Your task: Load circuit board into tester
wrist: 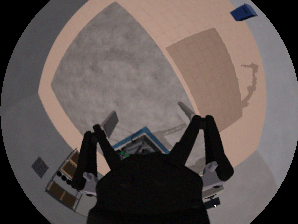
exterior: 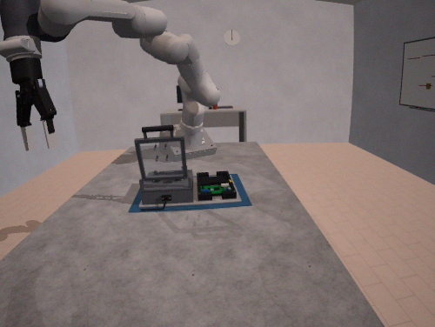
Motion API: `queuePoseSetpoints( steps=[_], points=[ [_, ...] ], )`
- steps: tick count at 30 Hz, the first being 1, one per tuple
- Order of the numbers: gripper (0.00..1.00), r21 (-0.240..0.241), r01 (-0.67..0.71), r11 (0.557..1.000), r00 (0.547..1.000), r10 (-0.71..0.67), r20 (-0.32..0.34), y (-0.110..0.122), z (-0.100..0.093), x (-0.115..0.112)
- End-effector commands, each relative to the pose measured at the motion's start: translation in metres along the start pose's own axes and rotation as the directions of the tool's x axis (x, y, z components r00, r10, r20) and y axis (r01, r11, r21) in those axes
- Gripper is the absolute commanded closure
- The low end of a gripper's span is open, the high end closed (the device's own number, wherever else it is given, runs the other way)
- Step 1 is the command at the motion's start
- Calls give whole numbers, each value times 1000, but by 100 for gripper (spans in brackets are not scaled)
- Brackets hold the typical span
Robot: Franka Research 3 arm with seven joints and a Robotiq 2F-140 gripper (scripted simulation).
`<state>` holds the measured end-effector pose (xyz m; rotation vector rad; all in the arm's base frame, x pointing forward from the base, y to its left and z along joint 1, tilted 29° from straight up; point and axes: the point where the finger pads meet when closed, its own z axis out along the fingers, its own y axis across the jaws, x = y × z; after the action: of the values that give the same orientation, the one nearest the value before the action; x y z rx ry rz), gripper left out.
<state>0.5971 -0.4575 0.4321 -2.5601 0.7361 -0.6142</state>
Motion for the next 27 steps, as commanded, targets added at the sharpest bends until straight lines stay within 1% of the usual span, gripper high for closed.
queuePoseSetpoints(
  steps=[1,6,9,12,14,16,19,21,23,24,26,27],
  points=[
    [0,0,0,1000,1000,0,0,0,0,0],
    [0,1,-6,1000,1000,6,0,-4,-2,-1],
    [0,5,-28,1000,1000,28,0,-17,-10,-6],
    [0,11,-72,997,997,72,3,-45,-24,-18],
    [0,15,-115,993,993,114,6,-71,-36,-31],
    [0,19,-167,986,986,167,11,-101,-50,-50],
    [0,19,-167,986,986,167,11,-102,-50,-50],
    [0,20,-227,974,974,227,17,-136,-64,-75],
    [0,20,-227,974,974,227,17,-136,-64,-75],
    [0,19,-260,965,965,260,20,-153,-70,-90],
    [0,19,-260,965,965,260,20,-153,-70,-90],
    [0,16,-295,955,955,294,24,-171,-76,-106]
  ],
)
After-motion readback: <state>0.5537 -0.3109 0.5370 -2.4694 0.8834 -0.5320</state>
